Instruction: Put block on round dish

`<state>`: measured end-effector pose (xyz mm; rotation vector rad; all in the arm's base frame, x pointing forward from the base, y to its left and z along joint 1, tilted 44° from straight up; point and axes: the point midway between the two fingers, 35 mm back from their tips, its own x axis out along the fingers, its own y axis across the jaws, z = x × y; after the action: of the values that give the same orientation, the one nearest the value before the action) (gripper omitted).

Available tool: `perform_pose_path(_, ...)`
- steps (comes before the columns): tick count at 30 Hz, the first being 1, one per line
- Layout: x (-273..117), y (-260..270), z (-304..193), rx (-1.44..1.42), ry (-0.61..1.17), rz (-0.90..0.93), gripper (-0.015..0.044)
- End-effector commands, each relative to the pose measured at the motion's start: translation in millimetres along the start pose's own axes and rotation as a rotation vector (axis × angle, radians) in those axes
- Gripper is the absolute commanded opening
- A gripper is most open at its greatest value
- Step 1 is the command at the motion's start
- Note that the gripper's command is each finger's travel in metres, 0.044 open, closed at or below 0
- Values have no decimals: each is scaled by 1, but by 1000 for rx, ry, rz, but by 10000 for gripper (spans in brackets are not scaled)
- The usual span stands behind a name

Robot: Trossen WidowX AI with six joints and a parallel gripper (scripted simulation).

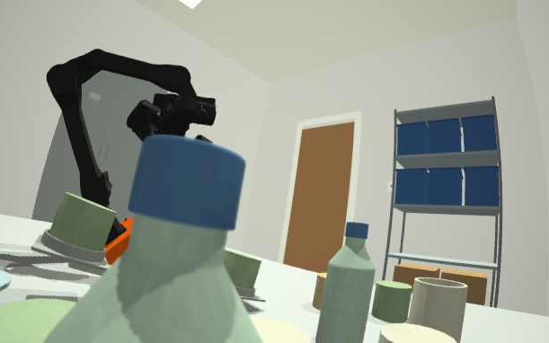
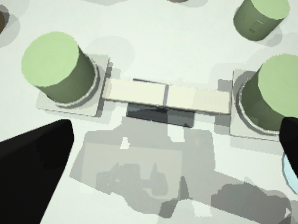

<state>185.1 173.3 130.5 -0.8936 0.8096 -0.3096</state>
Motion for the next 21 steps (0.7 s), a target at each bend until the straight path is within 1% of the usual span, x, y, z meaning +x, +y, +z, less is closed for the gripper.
perform_pose_path(1, 7, 9, 5, -105, 56, 5, 440)
perform_pose_path(11, 29, 33, 21, -406, 201, 60, 440)
perform_pose_path(21, 58, 59, 34, -701, 322, 171, 440)
